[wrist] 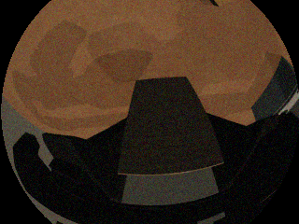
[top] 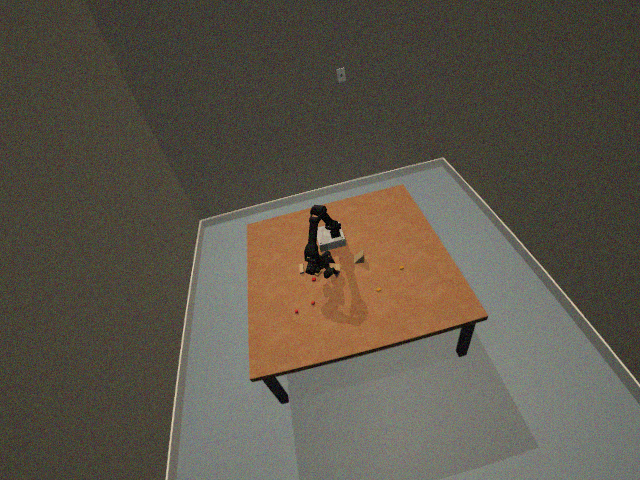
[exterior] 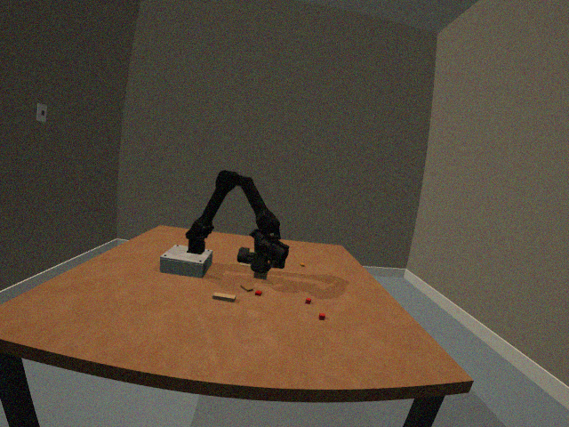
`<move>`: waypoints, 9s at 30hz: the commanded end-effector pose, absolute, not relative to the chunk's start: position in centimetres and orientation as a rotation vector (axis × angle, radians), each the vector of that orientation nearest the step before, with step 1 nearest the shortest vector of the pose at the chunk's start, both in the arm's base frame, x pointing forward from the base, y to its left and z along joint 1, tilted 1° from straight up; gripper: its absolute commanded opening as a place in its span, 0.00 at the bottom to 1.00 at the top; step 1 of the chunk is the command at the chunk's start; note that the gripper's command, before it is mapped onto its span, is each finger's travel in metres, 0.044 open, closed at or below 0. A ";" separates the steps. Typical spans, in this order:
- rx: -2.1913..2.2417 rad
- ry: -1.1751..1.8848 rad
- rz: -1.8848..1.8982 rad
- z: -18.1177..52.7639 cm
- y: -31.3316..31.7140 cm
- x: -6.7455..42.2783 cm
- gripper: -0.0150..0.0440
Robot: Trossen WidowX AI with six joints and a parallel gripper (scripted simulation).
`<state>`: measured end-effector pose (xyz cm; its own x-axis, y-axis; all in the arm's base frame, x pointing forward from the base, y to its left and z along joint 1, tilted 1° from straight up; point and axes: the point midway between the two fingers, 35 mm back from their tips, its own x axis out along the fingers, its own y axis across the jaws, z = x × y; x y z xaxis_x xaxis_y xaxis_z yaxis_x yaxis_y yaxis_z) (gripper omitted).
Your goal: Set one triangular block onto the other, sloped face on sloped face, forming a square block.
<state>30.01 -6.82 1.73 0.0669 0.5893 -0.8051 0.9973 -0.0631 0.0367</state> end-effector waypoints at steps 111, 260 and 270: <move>1.794 1.683 -0.715 3.6 -13.0 29.8 0.25; -1.086 1.250 1.028 14.2 3.8 20.5 0.25; -1.085 1.249 1.029 12.3 5.4 21.2 0.25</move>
<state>21.12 5.08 13.33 0.0658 0.0090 -0.9978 -0.9795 0.1914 -0.0629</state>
